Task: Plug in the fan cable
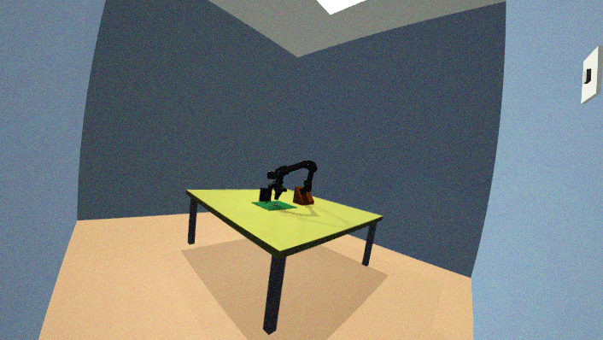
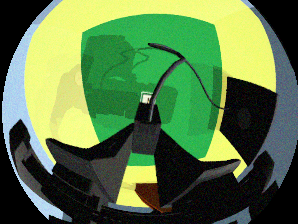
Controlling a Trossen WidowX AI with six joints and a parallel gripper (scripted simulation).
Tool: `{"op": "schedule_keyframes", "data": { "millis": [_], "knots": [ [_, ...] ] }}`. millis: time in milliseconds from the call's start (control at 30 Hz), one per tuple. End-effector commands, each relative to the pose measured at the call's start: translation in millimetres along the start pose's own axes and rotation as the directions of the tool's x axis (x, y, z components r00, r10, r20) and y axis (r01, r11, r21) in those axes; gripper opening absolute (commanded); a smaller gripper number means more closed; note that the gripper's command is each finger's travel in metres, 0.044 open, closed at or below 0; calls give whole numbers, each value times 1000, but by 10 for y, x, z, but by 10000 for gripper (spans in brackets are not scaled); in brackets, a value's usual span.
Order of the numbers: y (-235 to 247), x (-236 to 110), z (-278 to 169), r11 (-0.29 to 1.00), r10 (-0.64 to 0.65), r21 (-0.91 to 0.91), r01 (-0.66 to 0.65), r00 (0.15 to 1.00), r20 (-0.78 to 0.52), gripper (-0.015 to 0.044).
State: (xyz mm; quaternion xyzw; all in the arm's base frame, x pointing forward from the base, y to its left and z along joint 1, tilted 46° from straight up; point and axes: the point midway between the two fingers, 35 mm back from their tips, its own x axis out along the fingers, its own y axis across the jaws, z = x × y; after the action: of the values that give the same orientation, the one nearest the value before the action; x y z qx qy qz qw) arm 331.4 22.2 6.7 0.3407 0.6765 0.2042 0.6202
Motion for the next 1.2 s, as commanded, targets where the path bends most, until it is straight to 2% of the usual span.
{"op": "schedule_keyframes", "data": {
  "millis": [0, 133, 300, 1167],
  "knots": [
    [-11, -3, -14, 1000, -5, -3, 5, 1000, 0, 0],
    [-11, -3, -14, 1000, -5, -3, 5, 1000, 0, 0],
    [-12, 218, -19, 1000, -4, -4, 4, 1000, 0, 0],
    [14, 218, -10, 1000, -4, 4, 4, 1000, 0, 0]
  ]
}}
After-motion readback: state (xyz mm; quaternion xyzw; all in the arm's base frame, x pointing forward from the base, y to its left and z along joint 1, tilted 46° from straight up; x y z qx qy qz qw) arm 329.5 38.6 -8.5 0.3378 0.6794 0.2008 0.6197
